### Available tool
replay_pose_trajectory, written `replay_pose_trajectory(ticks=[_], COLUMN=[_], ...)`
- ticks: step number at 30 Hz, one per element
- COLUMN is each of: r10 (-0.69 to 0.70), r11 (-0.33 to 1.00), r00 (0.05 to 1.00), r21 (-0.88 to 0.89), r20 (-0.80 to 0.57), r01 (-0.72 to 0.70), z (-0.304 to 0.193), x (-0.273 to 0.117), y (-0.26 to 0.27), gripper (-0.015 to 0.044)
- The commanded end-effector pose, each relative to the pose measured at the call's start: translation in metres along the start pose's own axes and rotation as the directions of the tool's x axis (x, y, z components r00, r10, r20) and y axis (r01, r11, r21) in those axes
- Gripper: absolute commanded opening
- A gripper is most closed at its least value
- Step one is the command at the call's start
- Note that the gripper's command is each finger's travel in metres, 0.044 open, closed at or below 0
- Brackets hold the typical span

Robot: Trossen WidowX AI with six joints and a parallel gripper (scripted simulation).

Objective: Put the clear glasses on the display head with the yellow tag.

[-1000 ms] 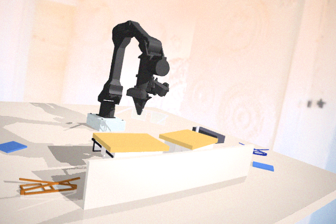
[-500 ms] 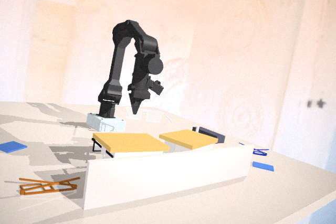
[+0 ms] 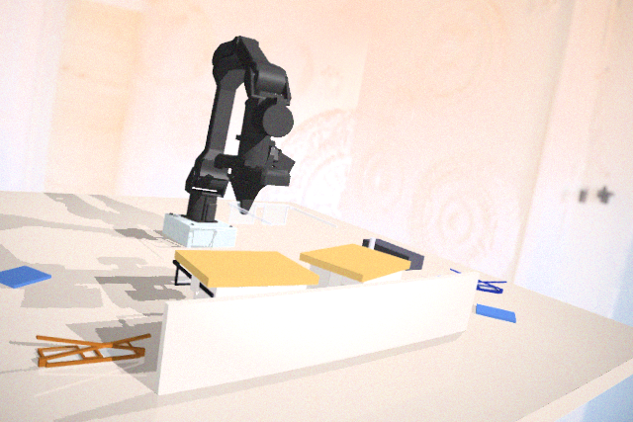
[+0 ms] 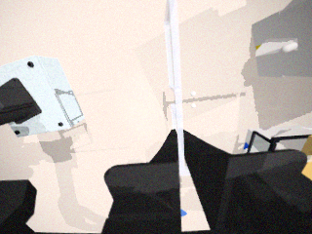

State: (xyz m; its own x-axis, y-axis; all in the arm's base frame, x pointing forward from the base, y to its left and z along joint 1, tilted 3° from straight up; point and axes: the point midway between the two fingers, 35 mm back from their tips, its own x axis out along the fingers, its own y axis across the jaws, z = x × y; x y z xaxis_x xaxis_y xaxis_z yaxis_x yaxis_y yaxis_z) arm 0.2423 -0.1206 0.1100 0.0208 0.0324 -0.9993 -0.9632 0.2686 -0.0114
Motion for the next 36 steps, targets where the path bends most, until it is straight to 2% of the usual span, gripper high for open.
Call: replay_pose_trajectory(ticks=[1, 7, 36], r10=[0.01, 0.01, 0.012], r11=[0.992, 0.958, 0.951], r00=[1.0, 1.0, 1.0], r21=[-0.125, -0.285, -0.309], r20=[-0.001, -0.002, 0.022], r01=[-0.01, -0.01, -0.005], z=[-0.008, -0.018, -0.019], x=[0.002, 0.001, 0.02], y=[-0.001, -0.001, -0.001], gripper=[0.0, 0.0, 0.0])
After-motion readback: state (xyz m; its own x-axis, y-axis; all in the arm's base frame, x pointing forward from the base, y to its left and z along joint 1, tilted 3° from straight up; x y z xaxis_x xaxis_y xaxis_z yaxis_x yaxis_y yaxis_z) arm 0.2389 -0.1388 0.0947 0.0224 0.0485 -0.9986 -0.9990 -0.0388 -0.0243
